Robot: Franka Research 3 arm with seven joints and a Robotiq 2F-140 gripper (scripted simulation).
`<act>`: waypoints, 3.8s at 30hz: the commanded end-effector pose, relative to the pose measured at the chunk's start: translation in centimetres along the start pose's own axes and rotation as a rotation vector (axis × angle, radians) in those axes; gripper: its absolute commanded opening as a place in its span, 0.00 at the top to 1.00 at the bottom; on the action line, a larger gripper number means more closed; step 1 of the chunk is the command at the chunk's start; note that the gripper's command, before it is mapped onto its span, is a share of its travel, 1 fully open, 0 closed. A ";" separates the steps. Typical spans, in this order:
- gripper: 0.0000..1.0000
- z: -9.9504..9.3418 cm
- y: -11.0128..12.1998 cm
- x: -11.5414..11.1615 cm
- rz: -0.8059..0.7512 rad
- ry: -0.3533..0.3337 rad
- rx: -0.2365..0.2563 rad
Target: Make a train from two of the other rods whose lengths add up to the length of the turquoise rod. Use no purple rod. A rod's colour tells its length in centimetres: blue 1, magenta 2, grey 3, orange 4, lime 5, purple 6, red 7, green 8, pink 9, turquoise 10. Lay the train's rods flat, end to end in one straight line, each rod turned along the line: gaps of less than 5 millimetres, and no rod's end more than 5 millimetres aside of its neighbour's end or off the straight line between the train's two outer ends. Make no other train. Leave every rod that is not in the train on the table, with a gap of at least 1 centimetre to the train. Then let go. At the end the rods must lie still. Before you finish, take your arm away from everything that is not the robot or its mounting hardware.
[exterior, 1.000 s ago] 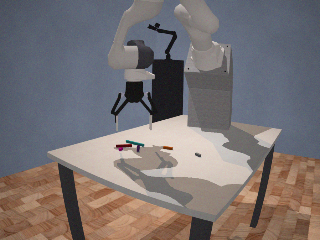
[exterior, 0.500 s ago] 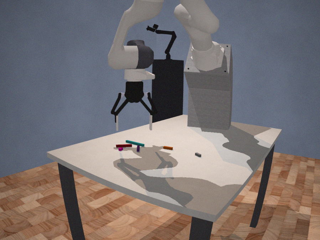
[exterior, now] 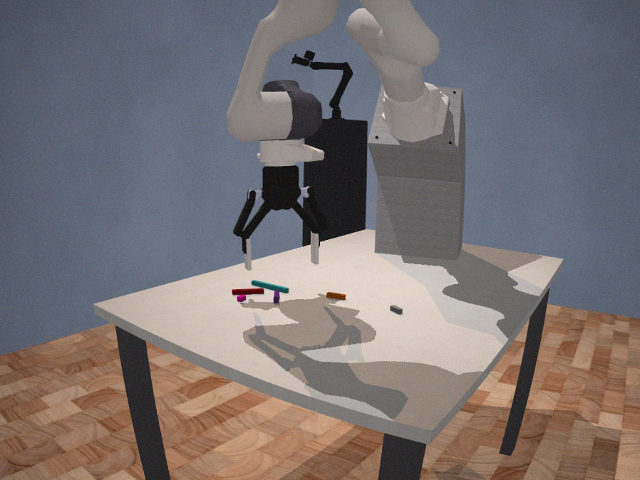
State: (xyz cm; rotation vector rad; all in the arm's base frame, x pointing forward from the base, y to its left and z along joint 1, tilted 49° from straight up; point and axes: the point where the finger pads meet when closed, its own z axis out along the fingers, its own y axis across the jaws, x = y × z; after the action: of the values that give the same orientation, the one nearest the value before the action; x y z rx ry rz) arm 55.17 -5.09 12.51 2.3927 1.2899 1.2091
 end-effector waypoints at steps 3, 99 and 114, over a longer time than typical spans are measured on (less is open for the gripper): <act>0.00 -0.1 -0.8 0.8 -0.194 -0.017 -0.027; 0.00 -0.4 -4.8 5.6 -0.597 -0.022 -0.014; 0.00 -0.4 -4.8 5.6 -0.598 -0.022 -0.013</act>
State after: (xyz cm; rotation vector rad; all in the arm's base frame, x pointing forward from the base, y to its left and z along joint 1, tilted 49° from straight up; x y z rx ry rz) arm 53.61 1.97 13.65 1.7934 1.7932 0.9918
